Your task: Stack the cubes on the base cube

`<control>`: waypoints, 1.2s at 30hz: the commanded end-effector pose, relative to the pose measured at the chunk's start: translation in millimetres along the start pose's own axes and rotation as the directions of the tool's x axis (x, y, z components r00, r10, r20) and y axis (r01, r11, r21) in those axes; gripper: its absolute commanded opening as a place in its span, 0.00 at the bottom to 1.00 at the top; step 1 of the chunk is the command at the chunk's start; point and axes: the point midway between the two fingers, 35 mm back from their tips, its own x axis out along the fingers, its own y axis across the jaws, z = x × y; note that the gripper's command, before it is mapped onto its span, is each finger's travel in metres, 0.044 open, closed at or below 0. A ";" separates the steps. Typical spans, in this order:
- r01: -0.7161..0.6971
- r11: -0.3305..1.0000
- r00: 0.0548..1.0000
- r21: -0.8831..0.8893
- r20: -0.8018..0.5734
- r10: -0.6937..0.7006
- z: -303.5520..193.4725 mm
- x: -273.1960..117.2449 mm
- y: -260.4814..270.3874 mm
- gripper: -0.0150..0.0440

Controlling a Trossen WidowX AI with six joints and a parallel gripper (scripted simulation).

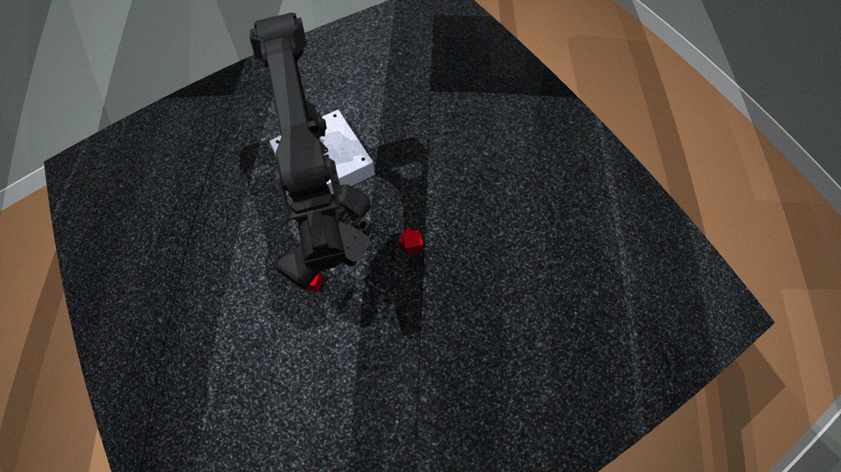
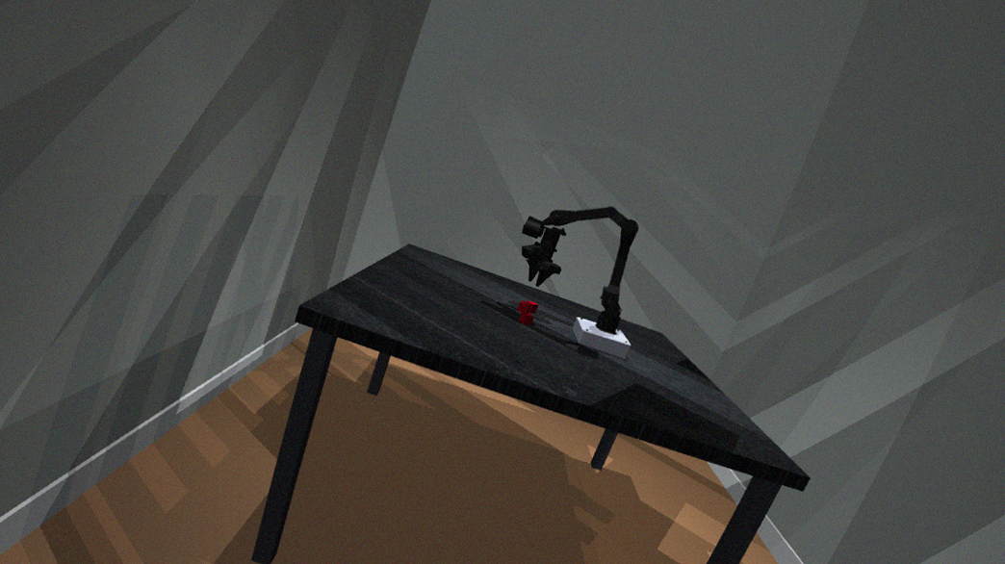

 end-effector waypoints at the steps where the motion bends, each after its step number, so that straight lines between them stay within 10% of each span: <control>1: -0.001 0.992 1.000 -0.125 0.001 0.002 -16.4 -6.1 -12.8 0.70; 36: -0.006 0.938 1.000 -0.346 -0.005 0.004 -48.9 68.6 -32.8 0.70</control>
